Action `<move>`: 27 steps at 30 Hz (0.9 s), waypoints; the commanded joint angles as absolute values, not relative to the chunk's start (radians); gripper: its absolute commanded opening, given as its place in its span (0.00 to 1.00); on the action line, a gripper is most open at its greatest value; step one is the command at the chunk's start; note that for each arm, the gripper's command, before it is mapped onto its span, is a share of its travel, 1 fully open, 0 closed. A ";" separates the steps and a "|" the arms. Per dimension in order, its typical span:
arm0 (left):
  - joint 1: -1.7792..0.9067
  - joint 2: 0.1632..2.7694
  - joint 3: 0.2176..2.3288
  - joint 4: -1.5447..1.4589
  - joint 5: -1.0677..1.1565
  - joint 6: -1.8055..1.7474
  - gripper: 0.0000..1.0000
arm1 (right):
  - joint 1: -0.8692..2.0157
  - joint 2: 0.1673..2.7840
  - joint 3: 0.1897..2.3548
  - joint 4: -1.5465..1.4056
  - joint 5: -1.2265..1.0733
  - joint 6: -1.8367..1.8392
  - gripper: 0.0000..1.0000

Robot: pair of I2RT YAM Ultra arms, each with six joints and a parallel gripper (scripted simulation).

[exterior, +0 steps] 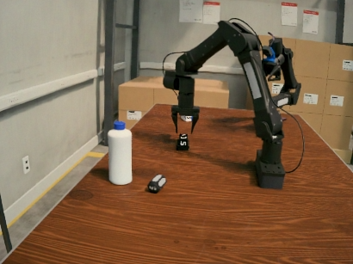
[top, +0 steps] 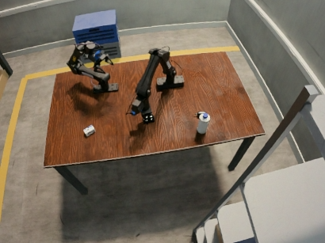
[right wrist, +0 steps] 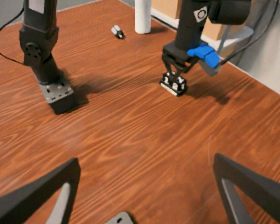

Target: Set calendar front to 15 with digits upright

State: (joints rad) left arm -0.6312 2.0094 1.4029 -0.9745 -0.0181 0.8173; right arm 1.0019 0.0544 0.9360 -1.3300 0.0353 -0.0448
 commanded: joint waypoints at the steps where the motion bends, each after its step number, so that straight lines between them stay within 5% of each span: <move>1: -0.622 1.995 1.444 -0.991 0.000 0.829 0.55 | 1.006 0.039 0.930 -1.335 0.040 -0.038 1.00; 27: -0.639 2.060 1.388 -0.885 0.000 0.824 0.55 | 1.006 0.039 0.930 -1.335 0.040 -0.038 1.00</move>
State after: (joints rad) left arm -0.6312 2.0659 1.4029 -0.9142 -0.0158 0.8211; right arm 1.0019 0.0544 0.9360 -1.3300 0.0353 -0.0448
